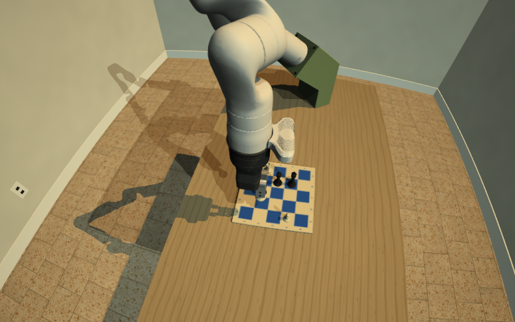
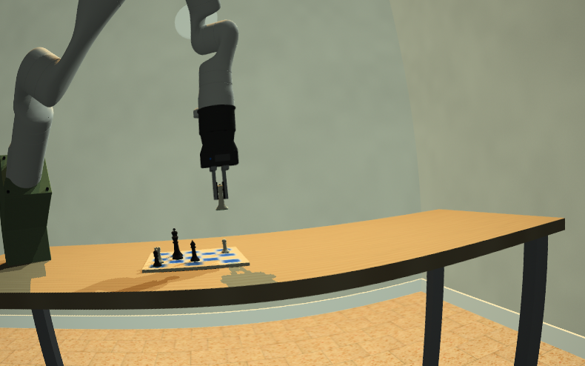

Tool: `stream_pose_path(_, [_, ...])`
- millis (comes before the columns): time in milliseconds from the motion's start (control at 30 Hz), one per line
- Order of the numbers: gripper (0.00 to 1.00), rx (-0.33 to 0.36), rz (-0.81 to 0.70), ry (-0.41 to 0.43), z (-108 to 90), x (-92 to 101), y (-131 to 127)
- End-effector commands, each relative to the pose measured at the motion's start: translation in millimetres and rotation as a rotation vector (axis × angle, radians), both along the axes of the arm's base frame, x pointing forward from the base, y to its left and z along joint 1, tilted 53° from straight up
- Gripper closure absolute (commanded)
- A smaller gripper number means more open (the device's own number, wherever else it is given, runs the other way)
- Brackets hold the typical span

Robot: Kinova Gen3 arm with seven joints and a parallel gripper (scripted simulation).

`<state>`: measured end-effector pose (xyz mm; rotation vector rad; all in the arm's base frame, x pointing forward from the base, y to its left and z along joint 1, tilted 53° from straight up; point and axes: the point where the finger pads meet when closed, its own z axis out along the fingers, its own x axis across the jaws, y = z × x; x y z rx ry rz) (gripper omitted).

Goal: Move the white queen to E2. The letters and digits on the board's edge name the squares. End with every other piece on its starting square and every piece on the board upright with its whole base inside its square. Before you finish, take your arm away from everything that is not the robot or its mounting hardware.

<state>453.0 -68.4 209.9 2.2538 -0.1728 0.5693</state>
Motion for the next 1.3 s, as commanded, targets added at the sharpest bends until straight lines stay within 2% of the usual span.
stream_pose_path(0, [1.00, 0.018, -0.002, -0.008, 1.9, 1.1, 1])
stream_pose_path(400, [1.00, 0.018, -0.002, -0.008, 0.7, 1.8, -1])
stream_pose_path(700, [1.00, 0.018, -0.002, -0.008, -9.5, 7.8, -13])
stream_pose_path(1133, [1.00, 0.018, -0.002, -0.008, -45.0, 28.6, -56])
stream_pose_path(1267, [1.00, 0.018, -0.002, -0.008, -49.1, 31.0, -61])
